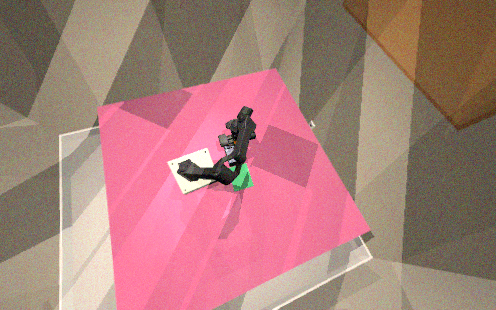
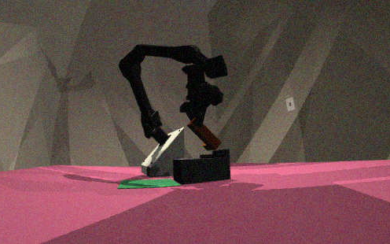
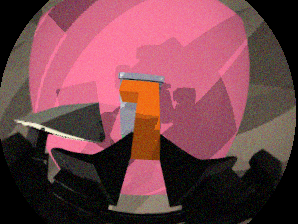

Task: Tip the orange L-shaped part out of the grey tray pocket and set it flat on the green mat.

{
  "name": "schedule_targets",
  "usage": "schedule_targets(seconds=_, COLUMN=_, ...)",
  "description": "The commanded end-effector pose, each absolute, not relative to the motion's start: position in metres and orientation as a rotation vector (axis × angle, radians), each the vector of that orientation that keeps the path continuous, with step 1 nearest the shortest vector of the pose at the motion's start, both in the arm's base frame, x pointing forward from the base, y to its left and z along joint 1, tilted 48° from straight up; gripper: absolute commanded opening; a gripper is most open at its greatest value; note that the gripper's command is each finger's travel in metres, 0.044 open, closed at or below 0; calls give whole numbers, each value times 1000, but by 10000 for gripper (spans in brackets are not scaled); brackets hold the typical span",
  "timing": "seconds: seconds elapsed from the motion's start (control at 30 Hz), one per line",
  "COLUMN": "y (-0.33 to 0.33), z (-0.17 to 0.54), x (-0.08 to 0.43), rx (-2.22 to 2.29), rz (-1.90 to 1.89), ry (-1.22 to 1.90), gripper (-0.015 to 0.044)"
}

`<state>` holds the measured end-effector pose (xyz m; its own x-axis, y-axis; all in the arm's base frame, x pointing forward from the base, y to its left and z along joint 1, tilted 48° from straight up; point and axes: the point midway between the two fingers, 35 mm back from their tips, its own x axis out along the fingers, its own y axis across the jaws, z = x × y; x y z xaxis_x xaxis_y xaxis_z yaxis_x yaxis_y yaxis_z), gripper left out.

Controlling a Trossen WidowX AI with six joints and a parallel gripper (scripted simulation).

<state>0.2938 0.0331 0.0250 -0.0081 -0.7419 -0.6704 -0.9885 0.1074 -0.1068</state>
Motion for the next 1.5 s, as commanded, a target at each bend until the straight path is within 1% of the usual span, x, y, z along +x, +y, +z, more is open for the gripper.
schedule_targets(seconds=0.0, y=27, z=31, x=291, rx=-1679, rz=544, ry=1810, gripper=0)
schedule_targets(seconds=1.1, y=-74, z=139, x=255, rx=-1684, rz=541, ry=1816, gripper=0)
schedule_targets(seconds=1.47, y=-82, z=136, x=254, rx=-1684, rz=541, ry=1816, gripper=0)
